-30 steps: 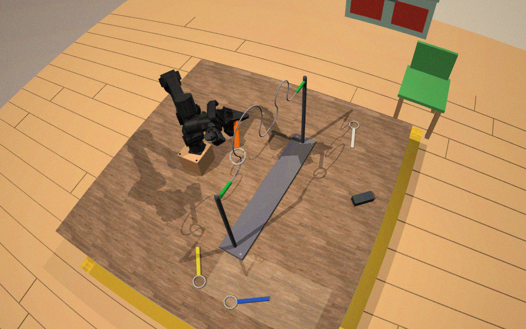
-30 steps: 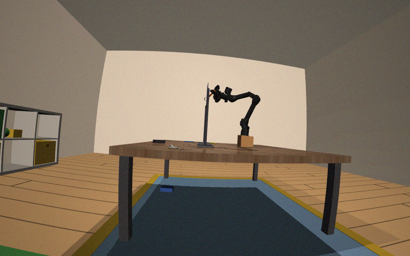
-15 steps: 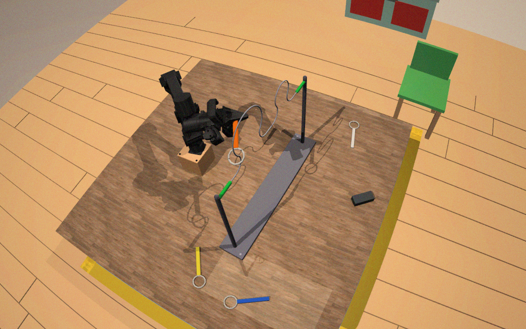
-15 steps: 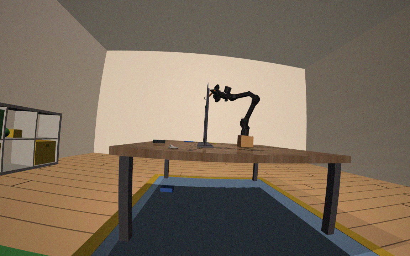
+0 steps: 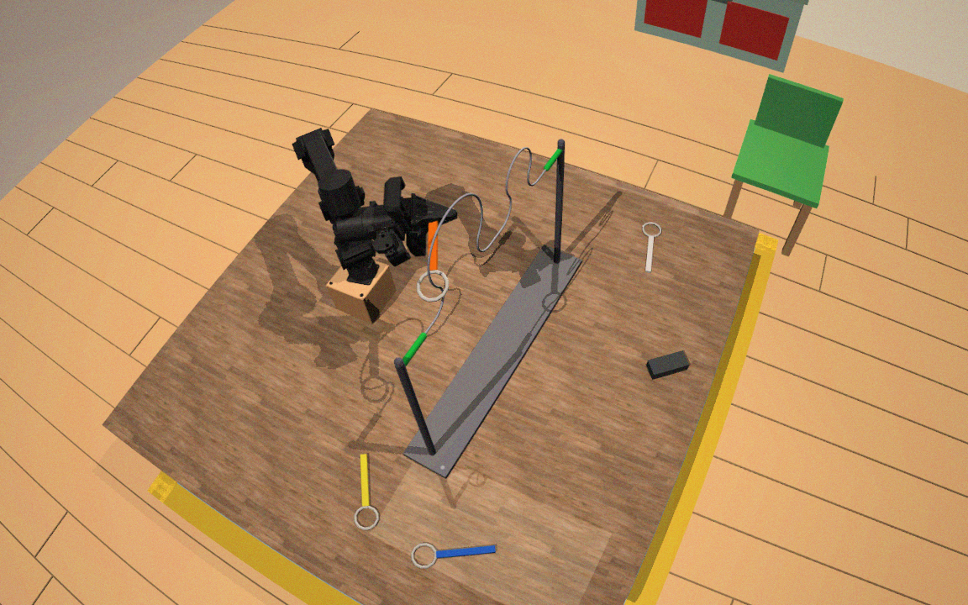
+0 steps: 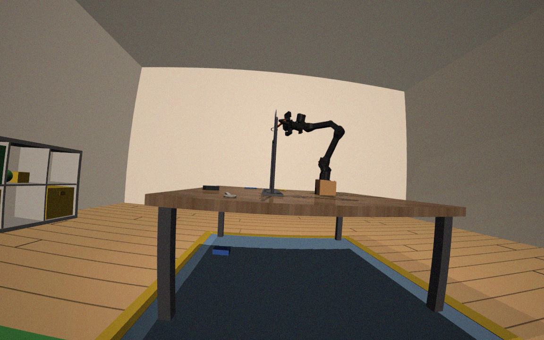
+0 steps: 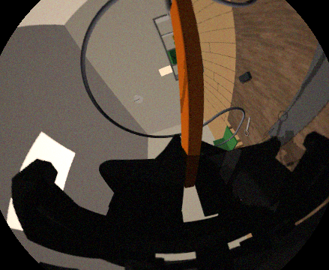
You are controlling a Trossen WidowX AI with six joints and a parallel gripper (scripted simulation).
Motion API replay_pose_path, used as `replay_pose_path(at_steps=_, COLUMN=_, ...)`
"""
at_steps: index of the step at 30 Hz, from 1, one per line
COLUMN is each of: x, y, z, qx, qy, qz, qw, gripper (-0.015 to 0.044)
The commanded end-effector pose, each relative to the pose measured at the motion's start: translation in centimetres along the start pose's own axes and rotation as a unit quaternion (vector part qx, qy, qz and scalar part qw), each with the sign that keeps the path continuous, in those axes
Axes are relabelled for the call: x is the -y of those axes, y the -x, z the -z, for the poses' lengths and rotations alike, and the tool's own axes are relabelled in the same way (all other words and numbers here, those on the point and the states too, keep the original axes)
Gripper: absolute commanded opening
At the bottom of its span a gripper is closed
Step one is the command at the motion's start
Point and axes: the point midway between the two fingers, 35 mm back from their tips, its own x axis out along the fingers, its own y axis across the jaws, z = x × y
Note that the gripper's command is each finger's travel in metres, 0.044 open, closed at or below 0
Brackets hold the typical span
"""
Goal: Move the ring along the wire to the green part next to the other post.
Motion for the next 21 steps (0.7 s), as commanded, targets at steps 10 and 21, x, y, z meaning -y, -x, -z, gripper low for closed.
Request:
replay_pose_path(at_steps=10, x=-0.04, y=-0.02, z=0.18, qx=0.0, qy=0.051, qz=0.029, qw=0.998, gripper=-0.015)
replay_pose_path(at_steps=21, x=0.21, y=-0.02, z=0.15, qx=0.003, qy=0.087, qz=0.055, qw=0.995, gripper=-0.015)
